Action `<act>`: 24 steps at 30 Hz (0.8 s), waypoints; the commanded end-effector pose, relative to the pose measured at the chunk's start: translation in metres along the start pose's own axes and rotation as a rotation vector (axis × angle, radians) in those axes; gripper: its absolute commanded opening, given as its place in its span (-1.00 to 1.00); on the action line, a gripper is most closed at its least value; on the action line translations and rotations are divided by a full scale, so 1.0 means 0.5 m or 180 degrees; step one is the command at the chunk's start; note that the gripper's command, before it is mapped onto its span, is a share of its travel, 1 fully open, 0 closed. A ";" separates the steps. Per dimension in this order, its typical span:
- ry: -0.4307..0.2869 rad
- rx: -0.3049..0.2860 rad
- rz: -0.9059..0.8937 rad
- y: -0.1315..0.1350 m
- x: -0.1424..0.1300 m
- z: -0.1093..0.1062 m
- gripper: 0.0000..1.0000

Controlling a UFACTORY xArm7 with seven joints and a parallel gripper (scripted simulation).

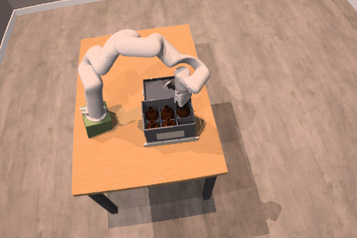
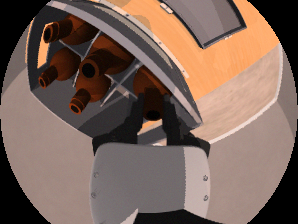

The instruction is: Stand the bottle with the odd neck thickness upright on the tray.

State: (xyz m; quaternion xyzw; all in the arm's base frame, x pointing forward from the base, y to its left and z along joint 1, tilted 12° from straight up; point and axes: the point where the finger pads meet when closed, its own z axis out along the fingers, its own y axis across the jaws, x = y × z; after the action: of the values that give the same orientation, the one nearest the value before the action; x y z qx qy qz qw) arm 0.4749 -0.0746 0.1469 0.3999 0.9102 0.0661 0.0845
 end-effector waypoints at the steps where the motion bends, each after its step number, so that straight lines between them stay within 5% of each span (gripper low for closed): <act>1: -0.0008 -0.0006 0.0001 0.001 -0.002 -0.003 -1.00; 14: -0.0008 -0.0006 0.0001 0.001 -0.002 -0.003 -1.00; 15: -0.0008 -0.0006 0.0001 0.001 -0.002 -0.003 0.30; 24: -0.0008 -0.0006 0.0001 0.001 -0.002 -0.003 0.30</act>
State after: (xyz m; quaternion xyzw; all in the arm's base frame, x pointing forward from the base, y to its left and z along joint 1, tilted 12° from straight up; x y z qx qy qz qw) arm 0.4749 -0.0746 0.1469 0.4000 0.9102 0.0661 0.0844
